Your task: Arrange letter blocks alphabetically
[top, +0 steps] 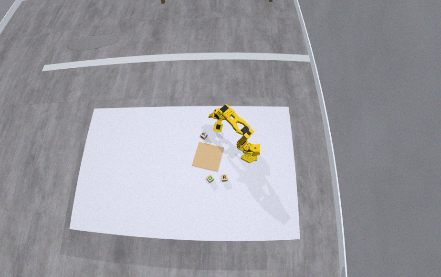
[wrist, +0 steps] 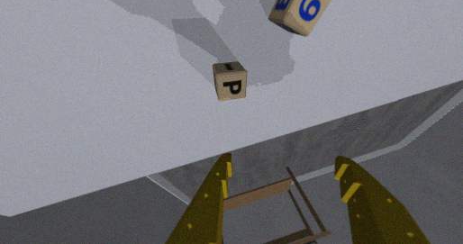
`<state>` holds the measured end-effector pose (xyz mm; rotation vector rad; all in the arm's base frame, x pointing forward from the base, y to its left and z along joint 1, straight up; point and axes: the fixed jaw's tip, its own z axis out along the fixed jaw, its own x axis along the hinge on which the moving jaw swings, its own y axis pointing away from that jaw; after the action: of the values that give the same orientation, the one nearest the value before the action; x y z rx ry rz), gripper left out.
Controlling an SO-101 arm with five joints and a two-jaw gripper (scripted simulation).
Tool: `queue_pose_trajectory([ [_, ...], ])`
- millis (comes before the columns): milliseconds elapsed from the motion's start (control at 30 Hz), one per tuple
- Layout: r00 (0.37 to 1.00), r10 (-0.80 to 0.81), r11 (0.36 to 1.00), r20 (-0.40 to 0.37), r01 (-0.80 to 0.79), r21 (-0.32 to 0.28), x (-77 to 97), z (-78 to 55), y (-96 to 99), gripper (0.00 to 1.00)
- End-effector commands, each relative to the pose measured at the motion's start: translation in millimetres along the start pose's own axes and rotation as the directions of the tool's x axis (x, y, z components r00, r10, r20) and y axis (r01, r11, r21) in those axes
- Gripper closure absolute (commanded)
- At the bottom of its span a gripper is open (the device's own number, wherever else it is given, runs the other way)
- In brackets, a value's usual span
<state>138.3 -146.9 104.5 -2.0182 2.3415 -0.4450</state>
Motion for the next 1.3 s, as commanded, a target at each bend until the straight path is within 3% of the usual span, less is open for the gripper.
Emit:
queue_pose_trajectory([
  [0, 1.0, 0.001, 1.0, -0.017, -0.001, 0.022, 7.6, -1.2, -7.8, 0.65],
  [167, 0.998, 0.003, 0.997, 0.06, 0.002, -0.08, 2.0, 20.0, -0.5, 0.65],
  [333, 0.996, 0.007, 0.992, 0.094, 0.005, -0.125, -0.9, 29.0, 3.4, 0.65],
  [1267, 0.995, 0.009, 0.991, 0.097, 0.004, -0.132, 1.7, 29.8, 5.4, 0.65],
])
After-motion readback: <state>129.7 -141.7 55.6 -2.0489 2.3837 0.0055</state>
